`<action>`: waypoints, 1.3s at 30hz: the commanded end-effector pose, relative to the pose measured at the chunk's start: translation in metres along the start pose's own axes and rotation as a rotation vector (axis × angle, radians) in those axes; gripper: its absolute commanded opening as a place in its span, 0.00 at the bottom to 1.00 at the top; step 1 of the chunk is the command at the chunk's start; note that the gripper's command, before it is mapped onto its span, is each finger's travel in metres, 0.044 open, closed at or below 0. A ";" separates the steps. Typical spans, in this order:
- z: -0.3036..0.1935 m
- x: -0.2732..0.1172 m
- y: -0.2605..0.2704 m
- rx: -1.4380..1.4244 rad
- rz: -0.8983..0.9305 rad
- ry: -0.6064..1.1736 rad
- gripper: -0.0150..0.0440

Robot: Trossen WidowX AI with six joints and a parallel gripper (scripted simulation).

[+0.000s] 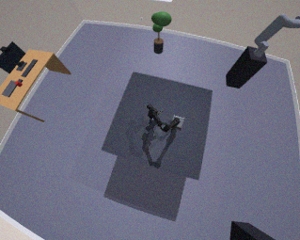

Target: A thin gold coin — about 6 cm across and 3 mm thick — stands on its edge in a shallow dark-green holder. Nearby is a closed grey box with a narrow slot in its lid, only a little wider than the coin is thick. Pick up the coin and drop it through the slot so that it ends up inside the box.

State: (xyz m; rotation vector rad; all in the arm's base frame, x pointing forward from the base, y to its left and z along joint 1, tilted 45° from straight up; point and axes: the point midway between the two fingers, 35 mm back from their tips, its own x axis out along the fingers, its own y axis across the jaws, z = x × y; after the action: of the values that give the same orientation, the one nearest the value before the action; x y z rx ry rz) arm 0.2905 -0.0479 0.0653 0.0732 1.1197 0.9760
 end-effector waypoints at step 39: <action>0.000 0.017 0.001 0.001 -0.001 0.002 0.39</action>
State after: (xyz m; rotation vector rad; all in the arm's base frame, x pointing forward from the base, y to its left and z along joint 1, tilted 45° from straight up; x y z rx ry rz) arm 0.2918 -0.0352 0.0531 0.0737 1.1229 0.9743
